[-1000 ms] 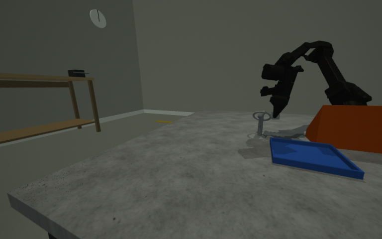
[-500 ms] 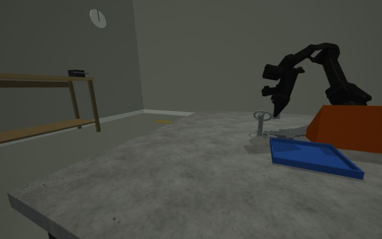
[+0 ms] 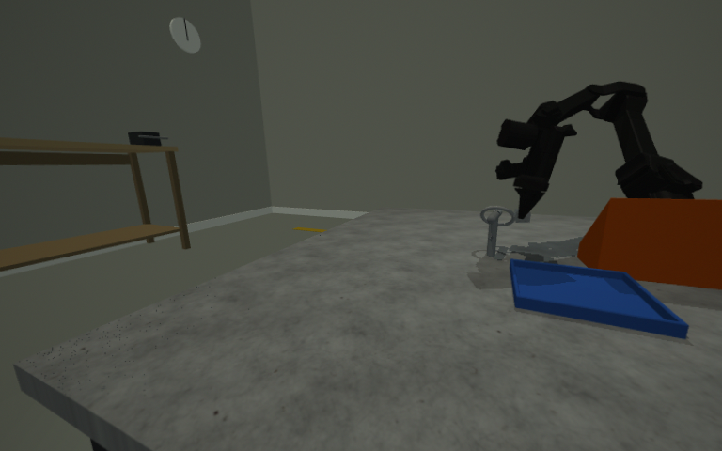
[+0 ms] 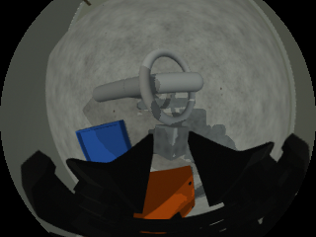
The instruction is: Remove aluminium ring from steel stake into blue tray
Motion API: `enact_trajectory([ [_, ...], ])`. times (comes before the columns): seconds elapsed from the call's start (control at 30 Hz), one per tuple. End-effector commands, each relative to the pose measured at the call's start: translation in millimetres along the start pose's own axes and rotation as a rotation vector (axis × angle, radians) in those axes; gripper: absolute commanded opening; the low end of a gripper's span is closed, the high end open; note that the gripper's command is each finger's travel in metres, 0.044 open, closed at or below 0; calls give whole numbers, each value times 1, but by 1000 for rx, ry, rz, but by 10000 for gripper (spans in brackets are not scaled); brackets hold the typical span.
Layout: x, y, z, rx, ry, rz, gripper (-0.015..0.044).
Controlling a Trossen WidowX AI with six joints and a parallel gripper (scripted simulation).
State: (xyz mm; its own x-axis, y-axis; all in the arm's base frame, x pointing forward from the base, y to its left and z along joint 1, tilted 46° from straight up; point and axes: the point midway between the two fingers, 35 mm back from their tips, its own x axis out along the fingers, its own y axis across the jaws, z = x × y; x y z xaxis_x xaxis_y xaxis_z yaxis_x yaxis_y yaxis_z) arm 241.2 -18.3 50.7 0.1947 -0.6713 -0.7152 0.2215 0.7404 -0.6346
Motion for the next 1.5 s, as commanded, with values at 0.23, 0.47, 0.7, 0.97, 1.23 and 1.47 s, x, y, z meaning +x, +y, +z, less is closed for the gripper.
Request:
enact_trajectory([
  [0.23,-5,-6,2,1,-5,7,0],
  [0.47,-8,-9,3,1,-5,7,0],
  [0.7,-8,-13,3,1,-5,7,0],
  [0.97,-9,-20,3,1,-5,7,0],
  [1.23,-9,-25,3,1,-5,7,0],
  [1.47,-9,-29,4,1,-5,6,0],
])
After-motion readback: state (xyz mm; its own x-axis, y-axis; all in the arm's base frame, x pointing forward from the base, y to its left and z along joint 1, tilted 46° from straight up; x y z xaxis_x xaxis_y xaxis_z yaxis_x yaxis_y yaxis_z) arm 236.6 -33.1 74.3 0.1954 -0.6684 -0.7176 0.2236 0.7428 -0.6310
